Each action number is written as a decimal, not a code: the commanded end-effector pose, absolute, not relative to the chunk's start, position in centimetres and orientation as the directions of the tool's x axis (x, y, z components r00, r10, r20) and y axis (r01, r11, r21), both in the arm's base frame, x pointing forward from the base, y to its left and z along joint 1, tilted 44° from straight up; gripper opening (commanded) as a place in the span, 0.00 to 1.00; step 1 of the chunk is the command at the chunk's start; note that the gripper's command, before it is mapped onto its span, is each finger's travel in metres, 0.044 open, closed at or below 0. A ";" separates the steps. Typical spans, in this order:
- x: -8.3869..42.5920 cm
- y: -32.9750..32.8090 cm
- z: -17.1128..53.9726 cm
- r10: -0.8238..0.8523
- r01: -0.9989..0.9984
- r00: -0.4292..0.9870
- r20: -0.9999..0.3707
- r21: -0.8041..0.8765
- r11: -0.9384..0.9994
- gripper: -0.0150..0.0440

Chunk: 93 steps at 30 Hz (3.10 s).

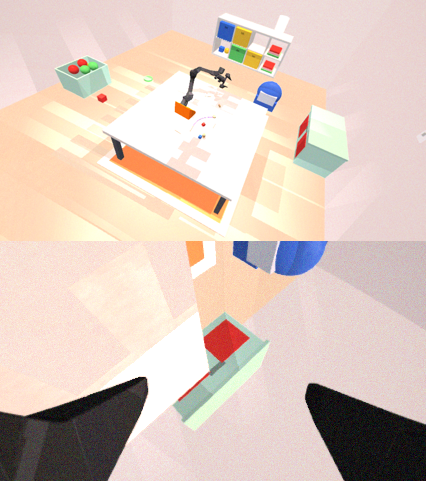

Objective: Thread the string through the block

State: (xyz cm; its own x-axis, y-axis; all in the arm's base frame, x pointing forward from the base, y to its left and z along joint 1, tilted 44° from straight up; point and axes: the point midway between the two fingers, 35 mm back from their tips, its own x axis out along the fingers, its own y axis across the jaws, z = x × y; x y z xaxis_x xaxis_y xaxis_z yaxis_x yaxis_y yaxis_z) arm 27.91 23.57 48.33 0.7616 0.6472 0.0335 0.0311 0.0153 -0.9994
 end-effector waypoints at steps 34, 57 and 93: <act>37.6 -3.7 5.5 0.429 -0.964 0.254 -0.867 -0.265 0.034 1.00; 29.5 -9.3 -1.6 0.678 -0.960 0.129 -0.724 0.080 0.269 1.00; 29.5 -9.4 -1.6 0.674 -0.959 0.130 -0.728 0.081 0.273 0.25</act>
